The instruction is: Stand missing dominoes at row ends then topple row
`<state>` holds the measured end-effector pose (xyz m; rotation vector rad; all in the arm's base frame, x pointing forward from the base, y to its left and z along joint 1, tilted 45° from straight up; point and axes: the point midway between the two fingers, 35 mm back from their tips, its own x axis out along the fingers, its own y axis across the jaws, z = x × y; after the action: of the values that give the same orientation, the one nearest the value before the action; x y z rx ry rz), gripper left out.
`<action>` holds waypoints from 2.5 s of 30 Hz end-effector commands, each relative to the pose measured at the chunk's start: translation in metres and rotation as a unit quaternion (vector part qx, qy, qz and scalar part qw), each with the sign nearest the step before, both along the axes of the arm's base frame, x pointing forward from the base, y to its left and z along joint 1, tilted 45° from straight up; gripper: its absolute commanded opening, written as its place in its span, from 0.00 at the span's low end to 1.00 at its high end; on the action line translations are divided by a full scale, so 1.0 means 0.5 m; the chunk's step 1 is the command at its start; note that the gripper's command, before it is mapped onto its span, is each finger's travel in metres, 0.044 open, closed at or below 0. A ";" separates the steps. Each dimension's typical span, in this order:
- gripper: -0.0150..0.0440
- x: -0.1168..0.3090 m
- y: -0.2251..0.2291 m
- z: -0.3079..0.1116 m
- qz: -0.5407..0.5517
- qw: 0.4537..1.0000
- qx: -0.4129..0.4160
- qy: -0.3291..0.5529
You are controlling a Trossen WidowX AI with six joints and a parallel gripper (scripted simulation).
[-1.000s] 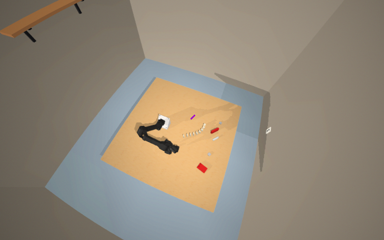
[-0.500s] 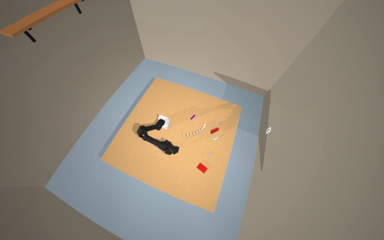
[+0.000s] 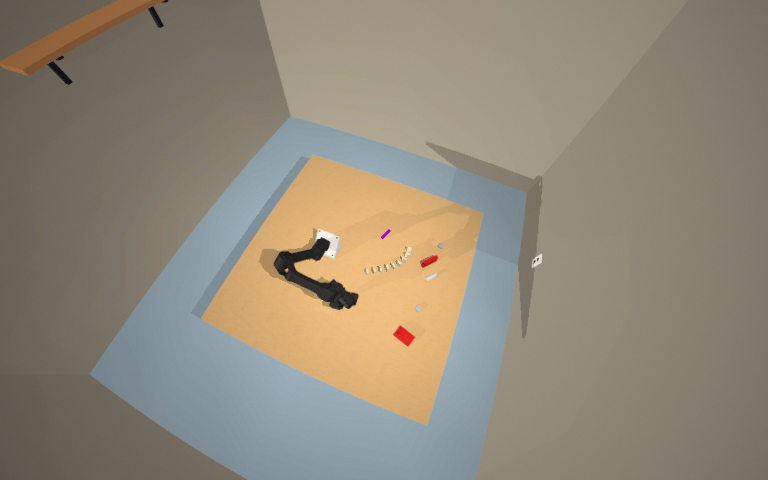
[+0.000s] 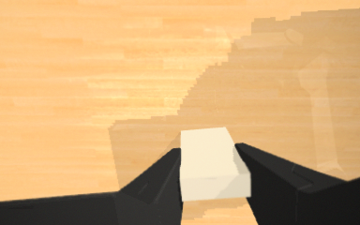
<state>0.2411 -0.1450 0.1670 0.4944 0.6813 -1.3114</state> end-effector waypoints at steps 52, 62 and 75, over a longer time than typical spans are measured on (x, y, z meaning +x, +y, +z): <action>0.44 0.023 0.443 -0.052 0.614 0.497 -0.092 0.607; 0.44 0.036 0.418 -0.084 0.616 0.496 -0.091 0.605; 0.44 0.057 0.337 -0.170 0.617 0.497 -0.091 0.604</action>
<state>0.2686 0.0333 0.0911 -1.1768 1.5760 -0.0396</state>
